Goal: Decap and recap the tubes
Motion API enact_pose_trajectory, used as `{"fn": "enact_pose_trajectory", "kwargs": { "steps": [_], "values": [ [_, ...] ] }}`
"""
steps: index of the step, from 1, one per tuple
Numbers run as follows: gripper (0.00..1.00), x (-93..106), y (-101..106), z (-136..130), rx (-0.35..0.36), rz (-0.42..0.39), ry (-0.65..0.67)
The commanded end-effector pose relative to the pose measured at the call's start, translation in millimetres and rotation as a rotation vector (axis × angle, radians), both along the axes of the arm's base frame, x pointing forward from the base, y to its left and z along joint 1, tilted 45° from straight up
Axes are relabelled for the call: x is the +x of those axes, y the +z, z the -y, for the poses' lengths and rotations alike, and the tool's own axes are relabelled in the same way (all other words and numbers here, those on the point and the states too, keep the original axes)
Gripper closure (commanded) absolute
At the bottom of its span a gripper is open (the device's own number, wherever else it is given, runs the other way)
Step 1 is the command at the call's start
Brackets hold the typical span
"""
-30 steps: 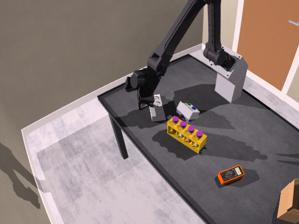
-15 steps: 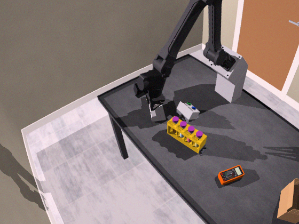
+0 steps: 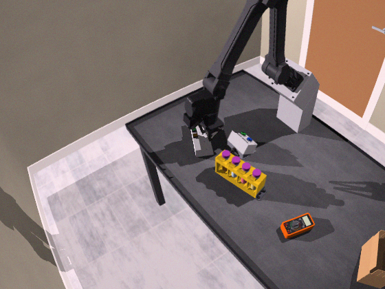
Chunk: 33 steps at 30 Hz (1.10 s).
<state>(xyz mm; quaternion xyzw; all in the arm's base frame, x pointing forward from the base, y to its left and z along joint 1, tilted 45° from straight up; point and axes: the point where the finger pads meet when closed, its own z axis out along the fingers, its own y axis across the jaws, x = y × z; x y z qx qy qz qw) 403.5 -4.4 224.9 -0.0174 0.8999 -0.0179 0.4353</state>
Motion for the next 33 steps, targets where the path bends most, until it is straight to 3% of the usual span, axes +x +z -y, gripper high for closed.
{"fn": "enact_pose_trajectory", "kwargs": {
  "steps": [1, 2, 5, 9, 13, 14, 16, 17, 26, 27, 30, 31, 33],
  "values": [
    [0.51, -9.5, -15, 6, -0.066, -0.042, 0.064],
    [0.51, -9.7, -9, 6, -0.069, -0.004, 0.063],
    [0.51, -18.0, -38, 5, -0.094, -0.095, 0.136],
    [0.51, -22.0, -34, 4, -0.106, -0.047, 0.147],
    [0.51, -36.1, -56, 1, -0.124, -0.1, 0.206],
    [0.51, -36.0, -57, 1, -0.124, -0.104, 0.207],
    [0.51, -25.7, -39, 2, -0.13, -0.068, 0.205],
    [0.51, -28.3, -51, -2, -0.121, -0.088, 0.208],
    [0.51, -28.3, -51, -2, -0.121, -0.088, 0.208],
    [0.51, -26.2, -37, -14, -0.053, -0.069, 0.155],
    [0.51, -26.3, -34, -39, 0.141, -0.075, -0.007],
    [0.51, -25.6, -39, -48, 0.184, -0.093, -0.046],
    [0.51, -25.5, -39, -48, 0.204, -0.092, -0.063]
  ]
}}
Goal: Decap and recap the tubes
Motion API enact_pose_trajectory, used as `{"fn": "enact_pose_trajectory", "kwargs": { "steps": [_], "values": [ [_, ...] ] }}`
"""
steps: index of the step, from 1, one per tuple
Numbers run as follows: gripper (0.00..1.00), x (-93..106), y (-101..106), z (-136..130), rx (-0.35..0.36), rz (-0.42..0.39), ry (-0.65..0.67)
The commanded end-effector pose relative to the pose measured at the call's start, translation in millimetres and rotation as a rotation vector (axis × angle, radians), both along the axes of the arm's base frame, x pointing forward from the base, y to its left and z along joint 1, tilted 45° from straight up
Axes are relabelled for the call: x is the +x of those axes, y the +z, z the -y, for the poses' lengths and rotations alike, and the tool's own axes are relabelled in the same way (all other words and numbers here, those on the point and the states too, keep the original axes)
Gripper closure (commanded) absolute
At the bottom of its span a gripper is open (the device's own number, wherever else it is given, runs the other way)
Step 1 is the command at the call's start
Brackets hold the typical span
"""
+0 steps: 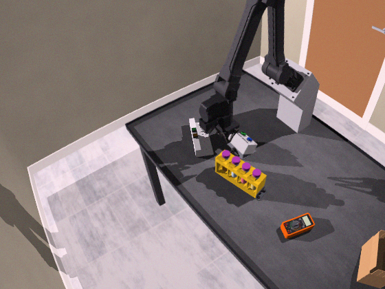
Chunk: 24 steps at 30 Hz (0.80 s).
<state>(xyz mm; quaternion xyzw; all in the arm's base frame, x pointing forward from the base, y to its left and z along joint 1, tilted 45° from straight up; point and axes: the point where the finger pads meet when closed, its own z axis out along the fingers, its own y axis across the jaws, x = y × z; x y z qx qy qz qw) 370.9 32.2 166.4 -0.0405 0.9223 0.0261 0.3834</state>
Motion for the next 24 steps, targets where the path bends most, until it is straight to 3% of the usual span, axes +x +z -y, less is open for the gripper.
{"fn": "enact_pose_trajectory", "kwargs": {
  "steps": [1, 2, 5, 7, 8, 10, 12, 14, 16, 17, 18, 19, 20, 21, 24],
  "values": [
    [0.51, 8.0, 14, -20, 0.191, -0.009, -0.204],
    [0.51, 8.0, 14, -20, 0.194, -0.01, -0.208],
    [0.51, 7.9, 16, -37, 0.297, -0.02, -0.308],
    [0.51, 7.9, 16, -37, 0.313, -0.022, -0.324],
    [0.51, 7.9, 17, -46, 0.372, -0.028, -0.383],
    [0.51, 7.9, 17, -46, 0.372, -0.028, -0.383],
    [0.51, 7.7, 18, -63, 0.478, -0.039, -0.486],
    [0.51, 7.7, 19, -72, 0.537, -0.046, -0.544],
    [0.51, 7.6, 19, -72, 0.55, -0.047, -0.557],
    [0.51, 7.6, 20, -80, 0.609, -0.054, -0.615],
    [0.51, 7.6, 20, -80, 0.609, -0.054, -0.615],
    [0.51, 7.5, 20, -89, 0.668, -0.06, -0.673],
    [0.51, 7.5, 20, -89, 0.669, -0.06, -0.674],
    [0.51, 7.4, 21, -97, 0.724, -0.066, -0.728],
    [0.51, 7.4, 21, -98, 0.787, -0.073, -0.79]
  ]
}}
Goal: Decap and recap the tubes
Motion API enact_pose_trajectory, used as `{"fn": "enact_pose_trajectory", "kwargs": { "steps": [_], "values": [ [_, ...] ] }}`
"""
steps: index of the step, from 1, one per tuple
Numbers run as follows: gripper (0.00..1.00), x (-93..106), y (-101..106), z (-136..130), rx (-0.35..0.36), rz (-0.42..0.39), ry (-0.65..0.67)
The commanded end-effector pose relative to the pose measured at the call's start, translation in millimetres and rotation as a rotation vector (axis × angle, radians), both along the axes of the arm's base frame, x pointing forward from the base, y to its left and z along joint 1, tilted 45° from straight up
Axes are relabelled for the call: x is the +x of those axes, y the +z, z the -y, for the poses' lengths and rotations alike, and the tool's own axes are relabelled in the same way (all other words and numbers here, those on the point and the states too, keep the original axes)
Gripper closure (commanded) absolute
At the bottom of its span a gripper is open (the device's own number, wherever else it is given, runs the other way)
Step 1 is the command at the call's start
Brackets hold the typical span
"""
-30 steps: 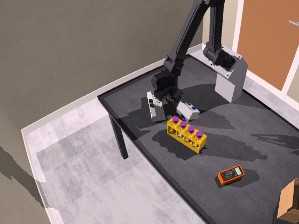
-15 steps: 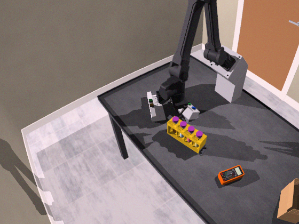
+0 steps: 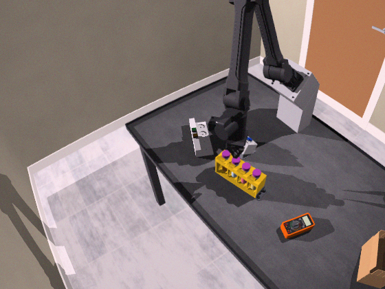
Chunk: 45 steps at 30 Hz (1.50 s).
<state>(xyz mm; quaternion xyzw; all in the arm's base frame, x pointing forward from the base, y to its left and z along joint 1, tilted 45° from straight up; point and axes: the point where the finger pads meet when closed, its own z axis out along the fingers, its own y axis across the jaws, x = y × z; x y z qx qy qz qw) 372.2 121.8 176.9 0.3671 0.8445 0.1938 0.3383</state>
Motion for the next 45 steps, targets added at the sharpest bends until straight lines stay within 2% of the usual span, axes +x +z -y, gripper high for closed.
{"fn": "enact_pose_trajectory", "kwargs": {
  "steps": [1, 3, 4, 5, 6, 7, 9, 10, 17, 18, 20, 31, 33, 35, 45],
  "values": [
    [0.51, 6.1, 11, -8, 0.194, -0.022, -0.202],
    [0.51, 6.1, 11, -8, 0.194, -0.022, -0.202],
    [0.51, 6.0, 10, -8, 0.262, -0.029, -0.269],
    [0.51, 6.0, 10, -8, 0.262, -0.029, -0.269],
    [0.51, 6.0, 10, -8, 0.322, -0.035, -0.327],
    [0.51, 6.0, 10, -8, 0.322, -0.035, -0.327],
    [0.51, 6.0, 10, -8, 0.423, -0.046, -0.425],
    [0.51, 6.0, 10, -8, 0.437, -0.047, -0.44],
    [0.51, 4.1, 10, -3, 0.439, -0.037, -0.44],
    [0.51, 12.9, 12, -6, 0.451, -0.029, -0.445],
    [0.51, 12.9, 12, -6, 0.451, -0.029, -0.445],
    [0.51, 36.1, -16, -2, 0.434, -0.033, -0.442],
    [0.51, 36.0, -16, -2, 0.433, -0.032, -0.443],
    [0.51, 34.2, -2, -4, 0.452, -0.005, -0.431],
    [0.51, 39.3, -16, -2, 0.435, -0.03, -0.442]
  ]
}}
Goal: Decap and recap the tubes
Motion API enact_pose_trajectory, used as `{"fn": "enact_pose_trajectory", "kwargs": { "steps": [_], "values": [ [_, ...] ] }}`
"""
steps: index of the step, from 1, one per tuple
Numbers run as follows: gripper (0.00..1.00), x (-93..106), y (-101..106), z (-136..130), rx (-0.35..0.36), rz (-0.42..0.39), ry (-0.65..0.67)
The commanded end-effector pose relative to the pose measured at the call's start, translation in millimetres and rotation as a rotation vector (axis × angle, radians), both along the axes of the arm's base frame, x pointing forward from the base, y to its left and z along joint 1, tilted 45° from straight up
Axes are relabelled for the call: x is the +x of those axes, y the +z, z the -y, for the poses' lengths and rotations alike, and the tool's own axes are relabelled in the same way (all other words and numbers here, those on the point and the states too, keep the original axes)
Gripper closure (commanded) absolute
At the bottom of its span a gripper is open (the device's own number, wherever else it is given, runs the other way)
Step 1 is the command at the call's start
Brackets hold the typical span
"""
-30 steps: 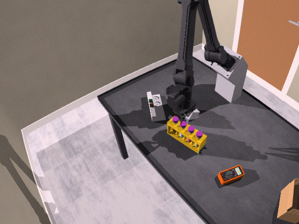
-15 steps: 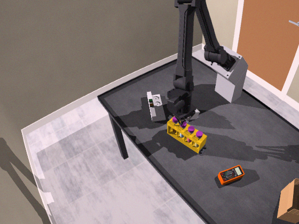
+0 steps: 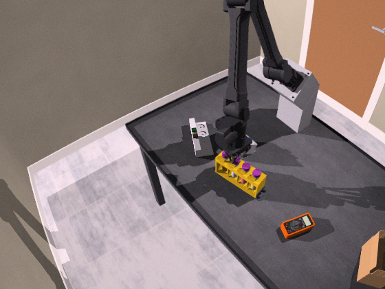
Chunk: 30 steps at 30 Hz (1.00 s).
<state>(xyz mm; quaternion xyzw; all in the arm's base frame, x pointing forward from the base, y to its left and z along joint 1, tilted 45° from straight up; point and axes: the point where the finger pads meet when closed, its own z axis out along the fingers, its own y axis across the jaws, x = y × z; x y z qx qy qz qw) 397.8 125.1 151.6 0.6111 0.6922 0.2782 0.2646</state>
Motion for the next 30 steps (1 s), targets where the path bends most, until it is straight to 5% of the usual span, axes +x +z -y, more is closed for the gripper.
{"fn": "enact_pose_trajectory", "kwargs": {
  "steps": [1, 21, 22, 30],
  "values": [
    [0.51, 14.3, 9.7, 0.7, 0.002, 0.026, -0.002],
    [0.51, 17.5, 8.0, 0.8, 0.004, 0.034, -0.001],
    [1.0, 11.4, 2.7, -1.6, 0.005, 0.017, 0.001],
    [1.0, 11.4, 2.7, -1.6, 0.005, 0.017, 0.001]
  ]
}}
